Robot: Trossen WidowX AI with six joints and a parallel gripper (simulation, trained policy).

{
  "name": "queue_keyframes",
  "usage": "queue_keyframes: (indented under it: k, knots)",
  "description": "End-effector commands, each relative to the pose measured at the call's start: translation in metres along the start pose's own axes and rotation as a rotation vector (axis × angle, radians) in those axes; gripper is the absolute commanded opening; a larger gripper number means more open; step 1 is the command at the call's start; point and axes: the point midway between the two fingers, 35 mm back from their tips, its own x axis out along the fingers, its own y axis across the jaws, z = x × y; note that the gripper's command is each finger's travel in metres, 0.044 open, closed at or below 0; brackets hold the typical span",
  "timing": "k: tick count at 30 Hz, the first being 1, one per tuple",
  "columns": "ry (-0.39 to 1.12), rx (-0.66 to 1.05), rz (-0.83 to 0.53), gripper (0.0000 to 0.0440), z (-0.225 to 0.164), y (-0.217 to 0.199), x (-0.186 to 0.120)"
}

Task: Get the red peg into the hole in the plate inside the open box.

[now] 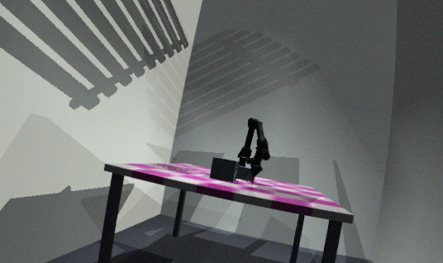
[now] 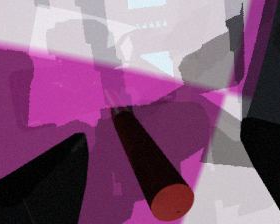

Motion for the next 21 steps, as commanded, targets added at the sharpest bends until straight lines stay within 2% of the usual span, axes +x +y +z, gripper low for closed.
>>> queue_keyframes:
  k: [1, 8, 11, 21]
  knots:
    - [-0.006, -0.003, 0.000, 0.0265, 0.000, 0.000, 0.006]
    - [0.003, -0.041, 0.015, 0.0086, -0.005, 0.009, 0.017]
    - [0.008, -0.064, 0.021, 0.0032, -0.007, 0.011, 0.020]
    - [0.030, -0.033, 0.090, 0.0015, -0.004, 0.020, 0.000]
